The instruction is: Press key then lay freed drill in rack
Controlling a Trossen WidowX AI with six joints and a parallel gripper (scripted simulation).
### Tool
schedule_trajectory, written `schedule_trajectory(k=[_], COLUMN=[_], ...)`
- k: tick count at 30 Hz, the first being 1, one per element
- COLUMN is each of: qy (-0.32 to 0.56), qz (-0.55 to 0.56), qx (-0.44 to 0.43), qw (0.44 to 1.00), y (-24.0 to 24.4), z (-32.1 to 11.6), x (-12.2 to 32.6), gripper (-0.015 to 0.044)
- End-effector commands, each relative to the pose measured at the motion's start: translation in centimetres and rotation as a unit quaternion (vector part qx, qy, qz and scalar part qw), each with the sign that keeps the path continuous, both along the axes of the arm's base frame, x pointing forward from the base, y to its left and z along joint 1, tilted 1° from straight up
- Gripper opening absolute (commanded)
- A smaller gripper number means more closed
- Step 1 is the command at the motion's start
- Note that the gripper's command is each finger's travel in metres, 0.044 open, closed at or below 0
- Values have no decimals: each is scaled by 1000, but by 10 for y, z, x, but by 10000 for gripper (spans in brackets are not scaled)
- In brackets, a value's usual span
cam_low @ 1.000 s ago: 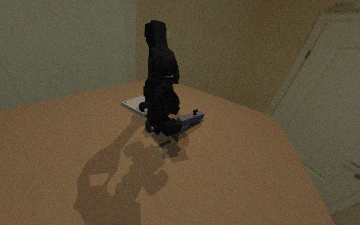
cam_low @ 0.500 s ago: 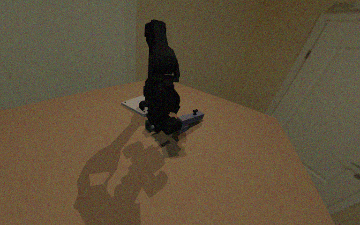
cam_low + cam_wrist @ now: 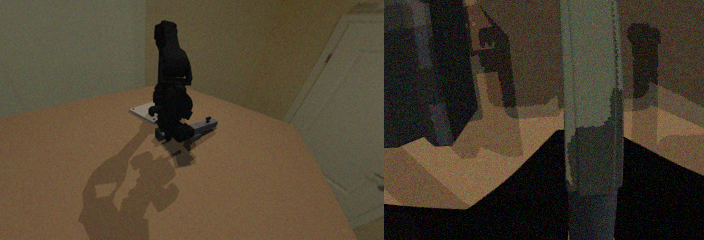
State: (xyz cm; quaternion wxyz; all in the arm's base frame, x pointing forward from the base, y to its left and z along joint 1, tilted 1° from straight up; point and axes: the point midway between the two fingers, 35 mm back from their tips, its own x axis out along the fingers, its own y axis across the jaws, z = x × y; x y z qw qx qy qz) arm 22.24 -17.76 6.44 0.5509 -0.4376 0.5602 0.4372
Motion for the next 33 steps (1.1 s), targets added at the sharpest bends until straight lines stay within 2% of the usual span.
schedule_trajectory(k=[1, 33], qy=[-1, -1], qz=[-2, -2], qx=[-3, -3], qw=[1000, 1000], y=[0, 0], z=[3, 14], x=[0, 0], gripper=[0, 0])
